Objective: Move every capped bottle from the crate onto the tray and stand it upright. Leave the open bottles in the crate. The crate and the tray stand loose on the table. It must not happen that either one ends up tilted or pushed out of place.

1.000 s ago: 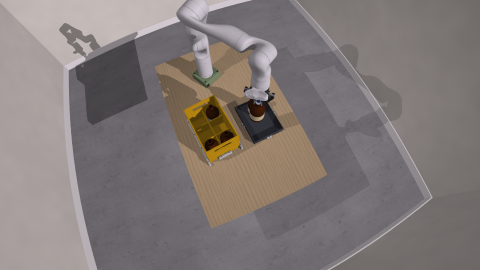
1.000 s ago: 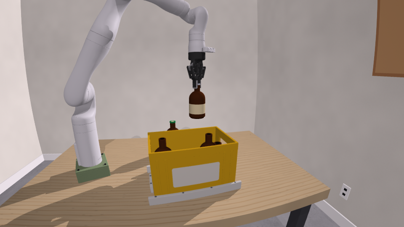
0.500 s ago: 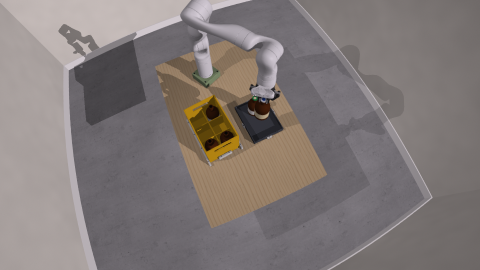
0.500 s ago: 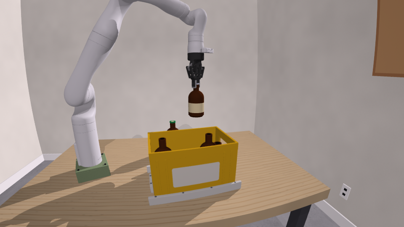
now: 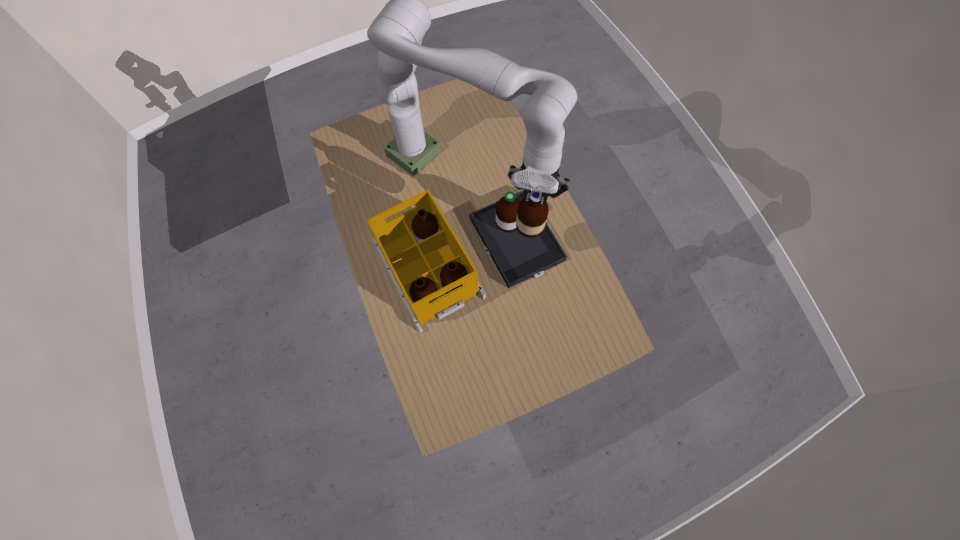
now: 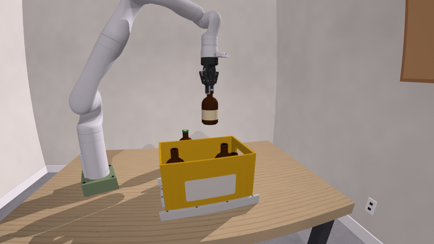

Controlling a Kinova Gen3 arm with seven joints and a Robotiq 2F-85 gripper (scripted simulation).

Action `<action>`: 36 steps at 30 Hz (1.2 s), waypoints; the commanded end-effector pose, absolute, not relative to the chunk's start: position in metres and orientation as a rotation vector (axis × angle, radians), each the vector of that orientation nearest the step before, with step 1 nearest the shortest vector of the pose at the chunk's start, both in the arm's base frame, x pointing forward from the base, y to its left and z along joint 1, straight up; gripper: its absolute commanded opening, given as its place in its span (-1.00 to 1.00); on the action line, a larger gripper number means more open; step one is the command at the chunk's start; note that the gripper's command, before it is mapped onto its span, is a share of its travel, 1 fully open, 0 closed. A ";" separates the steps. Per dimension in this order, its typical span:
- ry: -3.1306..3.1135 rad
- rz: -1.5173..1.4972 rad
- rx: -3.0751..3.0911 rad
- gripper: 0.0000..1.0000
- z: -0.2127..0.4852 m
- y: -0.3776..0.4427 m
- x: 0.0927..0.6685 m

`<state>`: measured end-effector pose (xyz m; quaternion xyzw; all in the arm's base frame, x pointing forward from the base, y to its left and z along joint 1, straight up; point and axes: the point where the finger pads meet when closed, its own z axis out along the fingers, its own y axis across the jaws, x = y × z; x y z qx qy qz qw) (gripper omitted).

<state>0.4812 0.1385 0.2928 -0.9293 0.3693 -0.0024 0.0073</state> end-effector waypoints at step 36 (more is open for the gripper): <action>1.160 -0.013 -2.912 -1.00 0.239 0.143 0.483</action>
